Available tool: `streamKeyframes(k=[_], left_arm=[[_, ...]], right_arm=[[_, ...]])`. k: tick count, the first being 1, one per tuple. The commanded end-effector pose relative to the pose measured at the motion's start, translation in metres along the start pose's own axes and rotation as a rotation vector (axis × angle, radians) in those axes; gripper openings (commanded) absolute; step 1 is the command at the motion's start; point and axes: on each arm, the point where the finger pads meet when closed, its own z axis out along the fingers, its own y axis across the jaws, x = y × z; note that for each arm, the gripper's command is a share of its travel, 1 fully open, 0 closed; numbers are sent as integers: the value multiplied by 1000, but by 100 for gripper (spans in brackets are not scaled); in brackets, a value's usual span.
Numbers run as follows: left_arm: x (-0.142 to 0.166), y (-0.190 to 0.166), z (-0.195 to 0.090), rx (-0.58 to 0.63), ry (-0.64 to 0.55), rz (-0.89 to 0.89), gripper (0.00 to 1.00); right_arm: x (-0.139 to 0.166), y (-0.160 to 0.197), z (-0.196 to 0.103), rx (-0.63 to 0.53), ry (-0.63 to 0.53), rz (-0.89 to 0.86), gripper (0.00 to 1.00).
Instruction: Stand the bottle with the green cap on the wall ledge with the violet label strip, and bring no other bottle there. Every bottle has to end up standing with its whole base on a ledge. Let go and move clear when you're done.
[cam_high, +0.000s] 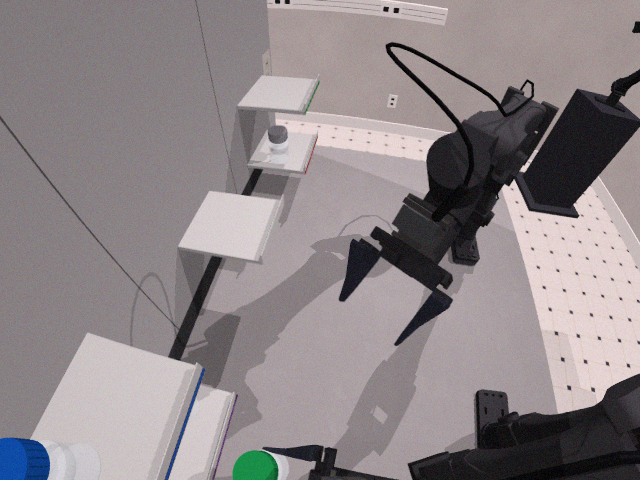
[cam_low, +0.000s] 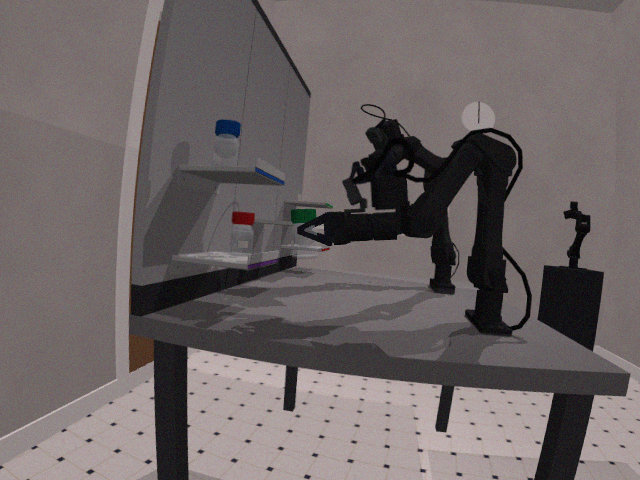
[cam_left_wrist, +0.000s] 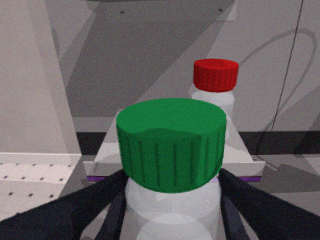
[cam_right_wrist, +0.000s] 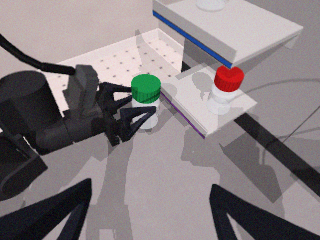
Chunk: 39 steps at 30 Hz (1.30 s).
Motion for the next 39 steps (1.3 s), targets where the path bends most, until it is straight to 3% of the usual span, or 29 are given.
streamKeyframes(k=[1, 14, 39], left_arm=[[-38, 2, -5, -155, -135, 24, 52], [-40, -22, -3, -153, -142, 24, 52], [-38, 12, 30, -151, -122, 26, 52]], right_arm=[[-16, 4, -12, -6, -47, -3, 89], [-16, 4, -12, -6, -47, -3, 89], [-16, 4, -12, -6, -47, -3, 89]])
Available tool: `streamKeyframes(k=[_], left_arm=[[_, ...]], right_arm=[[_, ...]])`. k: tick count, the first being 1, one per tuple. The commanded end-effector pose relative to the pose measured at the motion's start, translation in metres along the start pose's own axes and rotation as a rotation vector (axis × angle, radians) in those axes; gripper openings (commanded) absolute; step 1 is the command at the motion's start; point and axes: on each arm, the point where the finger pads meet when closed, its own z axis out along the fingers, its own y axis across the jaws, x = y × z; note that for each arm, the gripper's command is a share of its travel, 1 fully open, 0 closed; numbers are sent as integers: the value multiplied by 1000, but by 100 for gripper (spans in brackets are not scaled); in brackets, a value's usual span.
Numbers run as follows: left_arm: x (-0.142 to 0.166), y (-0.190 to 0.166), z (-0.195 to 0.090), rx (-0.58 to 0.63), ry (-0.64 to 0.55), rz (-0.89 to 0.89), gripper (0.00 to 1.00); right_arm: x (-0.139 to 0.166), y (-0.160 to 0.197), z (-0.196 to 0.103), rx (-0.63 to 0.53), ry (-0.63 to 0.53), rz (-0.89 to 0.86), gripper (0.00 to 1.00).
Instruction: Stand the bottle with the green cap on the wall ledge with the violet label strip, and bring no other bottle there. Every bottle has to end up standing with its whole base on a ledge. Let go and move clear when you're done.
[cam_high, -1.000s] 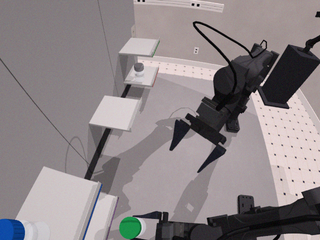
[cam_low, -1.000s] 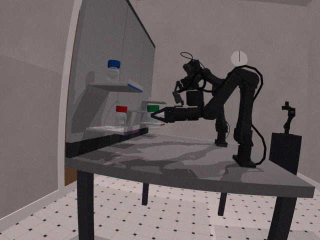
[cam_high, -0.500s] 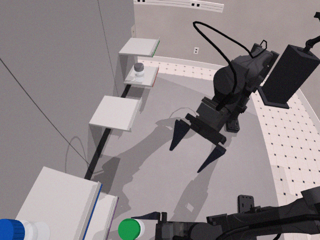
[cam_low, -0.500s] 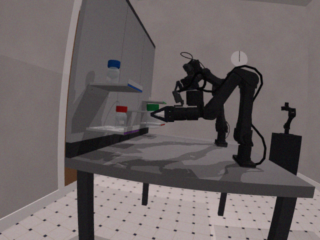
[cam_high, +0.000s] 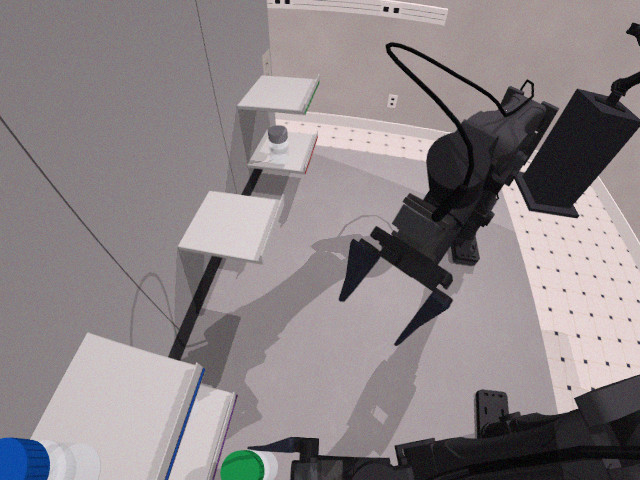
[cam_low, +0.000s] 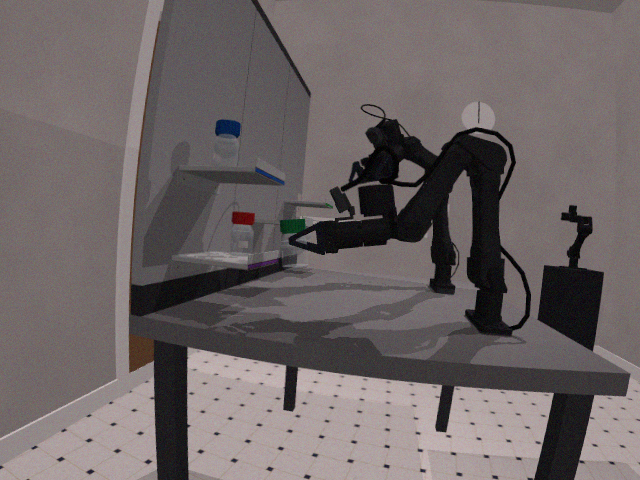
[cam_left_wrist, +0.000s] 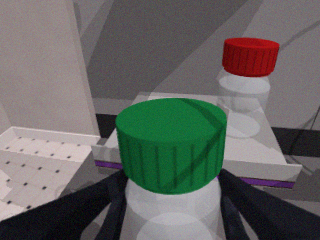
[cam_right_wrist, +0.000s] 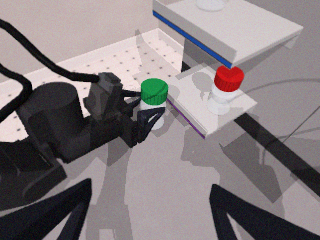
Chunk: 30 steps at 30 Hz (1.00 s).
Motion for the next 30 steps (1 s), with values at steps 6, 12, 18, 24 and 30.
streamKeyframes(k=[6, 12, 18, 24, 30], left_arm=[[-27, 8, 10, 5, -76, 18, 52], [-62, 17, 22, 5, -171, 38, 52], [-67, 20, 24, 0, -183, 40, 52], [-67, 20, 24, 0, -183, 40, 52], [-91, 21, 24, 0, -180, 40, 52]], right_arm=[[-16, 4, -12, -6, -47, -3, 89], [-16, 4, -12, -6, -47, -3, 89], [-16, 4, -12, -6, -47, -3, 89], [-16, 4, -12, -6, -47, -3, 89], [-16, 4, -12, -6, -47, -3, 89]])
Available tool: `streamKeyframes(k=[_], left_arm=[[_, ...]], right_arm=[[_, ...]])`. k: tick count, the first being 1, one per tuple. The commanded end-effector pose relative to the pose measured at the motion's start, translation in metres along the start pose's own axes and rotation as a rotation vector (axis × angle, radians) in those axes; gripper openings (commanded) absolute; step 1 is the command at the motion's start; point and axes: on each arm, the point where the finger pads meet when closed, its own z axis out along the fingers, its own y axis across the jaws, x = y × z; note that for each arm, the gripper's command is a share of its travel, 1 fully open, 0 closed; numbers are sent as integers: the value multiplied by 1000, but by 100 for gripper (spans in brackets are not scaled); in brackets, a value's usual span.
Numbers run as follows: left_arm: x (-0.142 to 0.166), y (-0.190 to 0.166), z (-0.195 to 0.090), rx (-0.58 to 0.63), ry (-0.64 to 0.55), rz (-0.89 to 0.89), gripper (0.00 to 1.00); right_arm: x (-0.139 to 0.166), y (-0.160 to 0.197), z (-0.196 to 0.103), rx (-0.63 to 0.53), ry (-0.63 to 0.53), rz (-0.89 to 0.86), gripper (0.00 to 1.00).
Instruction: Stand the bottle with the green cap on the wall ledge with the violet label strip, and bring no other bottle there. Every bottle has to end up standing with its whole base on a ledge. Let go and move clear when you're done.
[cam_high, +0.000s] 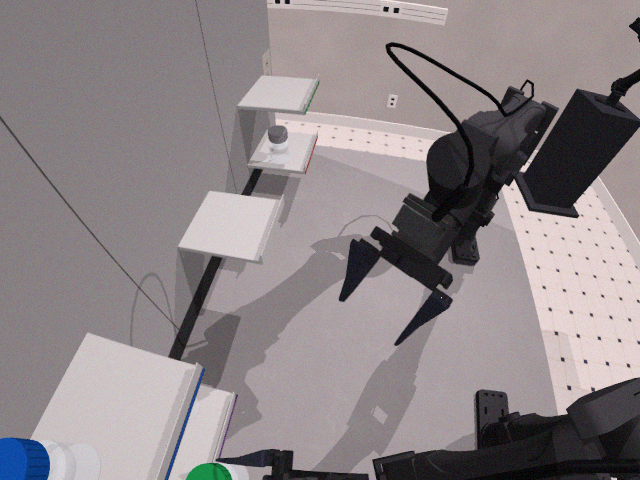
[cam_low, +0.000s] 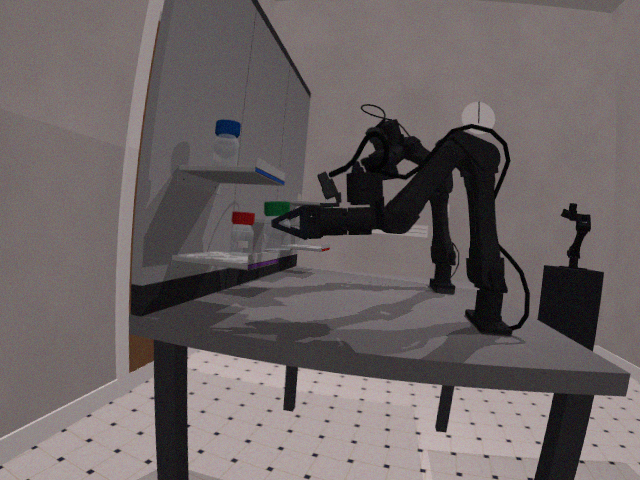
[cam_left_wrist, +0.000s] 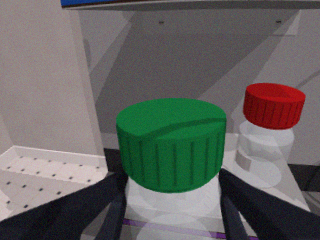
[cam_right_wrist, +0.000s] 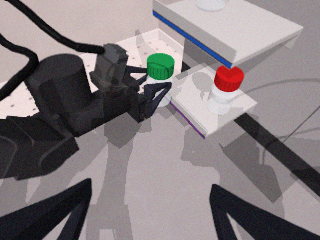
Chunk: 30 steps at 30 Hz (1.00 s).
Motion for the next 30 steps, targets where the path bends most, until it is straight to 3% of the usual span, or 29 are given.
streamKeyframes(k=[1, 12, 30], left_arm=[[-53, 3, -1, 1, -108, 29, 52], [-57, 4, 5, -14, -135, 36, 52], [-59, 1, 67, -6, -161, 45, 52]], right_arm=[[-16, 4, -12, -6, -47, -3, 89], [-16, 4, -12, -6, -47, -3, 89], [-16, 4, -12, -6, -47, -3, 89]])
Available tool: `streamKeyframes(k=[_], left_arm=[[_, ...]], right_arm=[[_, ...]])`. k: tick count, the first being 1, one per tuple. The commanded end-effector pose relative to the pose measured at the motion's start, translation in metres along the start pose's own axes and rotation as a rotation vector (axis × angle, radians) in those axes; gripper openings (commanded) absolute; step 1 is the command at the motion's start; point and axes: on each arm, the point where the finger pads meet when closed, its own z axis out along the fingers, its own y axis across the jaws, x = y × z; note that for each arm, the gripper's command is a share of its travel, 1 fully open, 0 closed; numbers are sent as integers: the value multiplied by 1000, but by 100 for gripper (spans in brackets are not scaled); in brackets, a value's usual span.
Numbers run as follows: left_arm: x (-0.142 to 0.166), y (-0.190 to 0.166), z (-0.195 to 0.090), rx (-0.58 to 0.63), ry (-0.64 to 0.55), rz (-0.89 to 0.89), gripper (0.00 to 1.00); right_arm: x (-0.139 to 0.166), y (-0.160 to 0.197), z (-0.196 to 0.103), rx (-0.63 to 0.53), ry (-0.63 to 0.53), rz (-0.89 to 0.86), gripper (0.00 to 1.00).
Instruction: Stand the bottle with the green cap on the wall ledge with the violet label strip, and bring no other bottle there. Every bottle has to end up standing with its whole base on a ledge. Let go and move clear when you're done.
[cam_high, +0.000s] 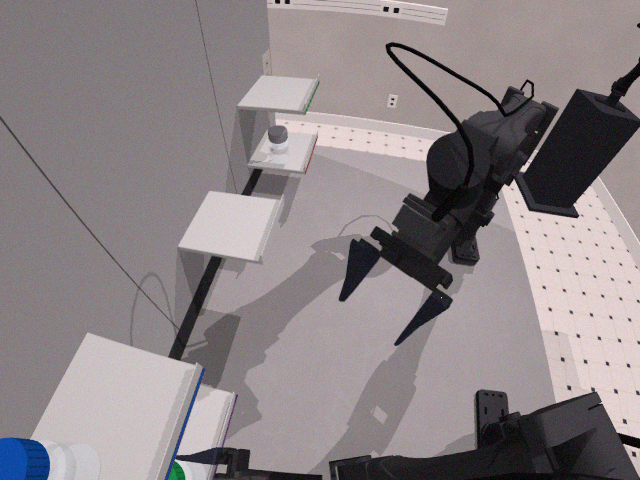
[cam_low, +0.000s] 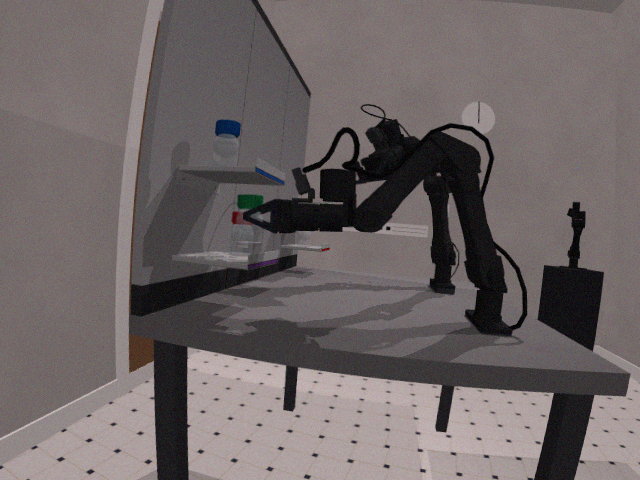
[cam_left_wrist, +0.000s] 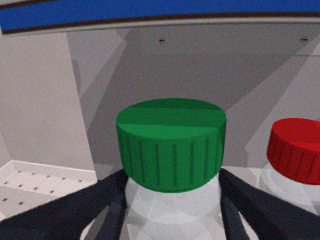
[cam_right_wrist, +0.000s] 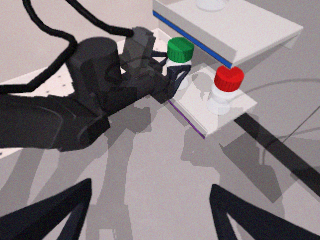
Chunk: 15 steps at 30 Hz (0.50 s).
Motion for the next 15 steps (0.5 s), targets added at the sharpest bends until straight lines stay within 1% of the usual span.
streamKeyframes(k=[1, 5, 15], left_arm=[[-43, -3, 13, -1, -114, 33, 52], [-48, -4, 14, 4, -126, 35, 52], [-48, -4, 14, 4, -126, 35, 52]], right_arm=[[-16, 4, -12, -6, -47, -3, 89], [-16, 4, -12, -6, -47, -3, 89], [-16, 4, -12, -6, -47, -3, 89]])
